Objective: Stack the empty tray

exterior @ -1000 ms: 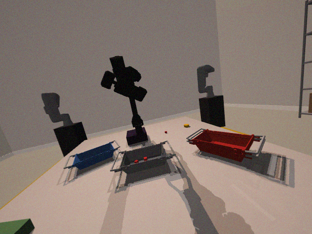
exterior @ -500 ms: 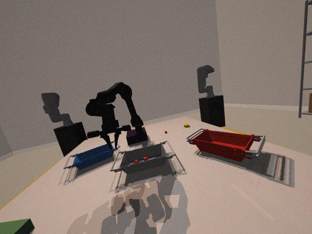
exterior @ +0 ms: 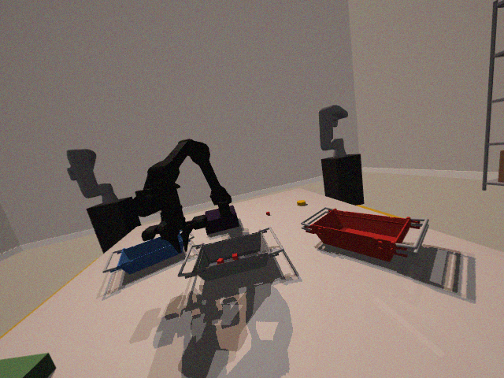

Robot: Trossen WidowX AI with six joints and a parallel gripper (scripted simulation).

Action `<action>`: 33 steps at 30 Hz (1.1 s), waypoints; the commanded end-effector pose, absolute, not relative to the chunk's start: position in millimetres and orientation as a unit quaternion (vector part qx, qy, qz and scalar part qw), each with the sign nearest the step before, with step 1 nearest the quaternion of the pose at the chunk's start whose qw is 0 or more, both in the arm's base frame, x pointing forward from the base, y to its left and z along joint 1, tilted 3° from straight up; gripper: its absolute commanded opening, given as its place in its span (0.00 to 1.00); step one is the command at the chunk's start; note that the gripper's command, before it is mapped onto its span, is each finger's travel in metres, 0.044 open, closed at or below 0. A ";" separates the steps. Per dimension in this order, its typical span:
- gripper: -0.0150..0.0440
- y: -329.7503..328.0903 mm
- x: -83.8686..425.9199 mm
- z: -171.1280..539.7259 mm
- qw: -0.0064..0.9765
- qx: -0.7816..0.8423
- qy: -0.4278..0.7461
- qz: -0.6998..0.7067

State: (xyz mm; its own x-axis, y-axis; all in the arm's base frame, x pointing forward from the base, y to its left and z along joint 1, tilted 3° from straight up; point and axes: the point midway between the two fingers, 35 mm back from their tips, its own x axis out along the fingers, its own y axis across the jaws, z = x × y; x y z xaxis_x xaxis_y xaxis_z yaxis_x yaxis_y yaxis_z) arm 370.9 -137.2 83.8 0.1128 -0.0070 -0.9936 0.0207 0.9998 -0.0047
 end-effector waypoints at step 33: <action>0.39 -75.6 369.2 59.9 0.738 0.011 0.675 -0.007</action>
State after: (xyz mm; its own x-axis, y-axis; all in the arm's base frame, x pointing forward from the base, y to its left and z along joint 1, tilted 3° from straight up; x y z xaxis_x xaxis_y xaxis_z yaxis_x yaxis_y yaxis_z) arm 371.6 -90.0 67.0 0.1010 -0.0043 -0.9949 0.0274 0.9996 -0.0015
